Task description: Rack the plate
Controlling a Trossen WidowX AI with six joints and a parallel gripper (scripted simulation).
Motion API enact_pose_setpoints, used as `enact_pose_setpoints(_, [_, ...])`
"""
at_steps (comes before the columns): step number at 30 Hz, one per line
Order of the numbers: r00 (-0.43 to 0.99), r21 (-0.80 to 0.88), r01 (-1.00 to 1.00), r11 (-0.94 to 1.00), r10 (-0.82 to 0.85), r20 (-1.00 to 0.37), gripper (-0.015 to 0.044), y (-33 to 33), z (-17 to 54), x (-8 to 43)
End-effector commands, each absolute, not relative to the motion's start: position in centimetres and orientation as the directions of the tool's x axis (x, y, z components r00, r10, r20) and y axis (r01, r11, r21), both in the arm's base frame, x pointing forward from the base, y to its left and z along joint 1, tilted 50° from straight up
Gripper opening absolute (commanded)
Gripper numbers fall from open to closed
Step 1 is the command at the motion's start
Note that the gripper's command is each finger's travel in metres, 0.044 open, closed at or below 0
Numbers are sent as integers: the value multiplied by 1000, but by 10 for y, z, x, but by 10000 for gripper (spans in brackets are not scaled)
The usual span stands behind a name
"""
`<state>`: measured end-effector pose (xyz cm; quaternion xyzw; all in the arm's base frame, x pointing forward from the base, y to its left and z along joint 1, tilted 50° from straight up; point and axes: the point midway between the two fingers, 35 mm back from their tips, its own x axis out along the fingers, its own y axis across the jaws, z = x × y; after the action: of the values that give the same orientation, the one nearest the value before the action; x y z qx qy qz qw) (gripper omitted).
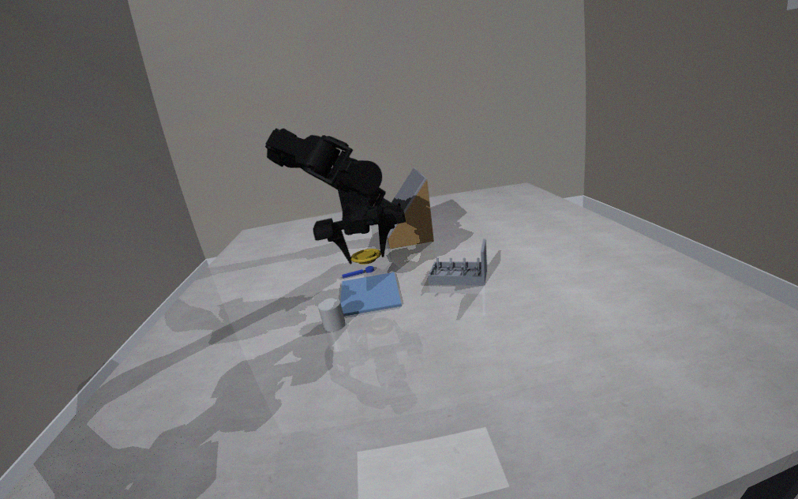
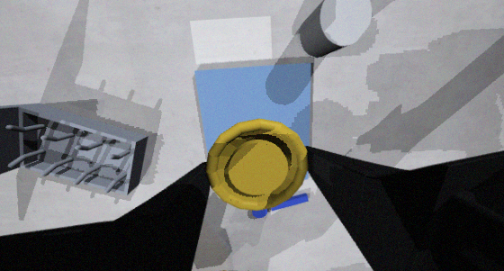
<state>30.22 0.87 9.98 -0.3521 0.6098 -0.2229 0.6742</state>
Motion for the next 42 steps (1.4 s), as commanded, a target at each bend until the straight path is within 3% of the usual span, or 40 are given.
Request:
enact_pose_setpoints(1, [168,-740,-133,660,-721,-673,0,25,113,302])
enact_pose_setpoints(21, [199,-740,-175,650,-713,-673,0,82,160,293])
enact_pose_setpoints(38, [109,-686,316,655,-744,-660,0,146,80,242])
enact_pose_setpoints(42, [106,-683,336,649,-746,-657,0,148,77,240])
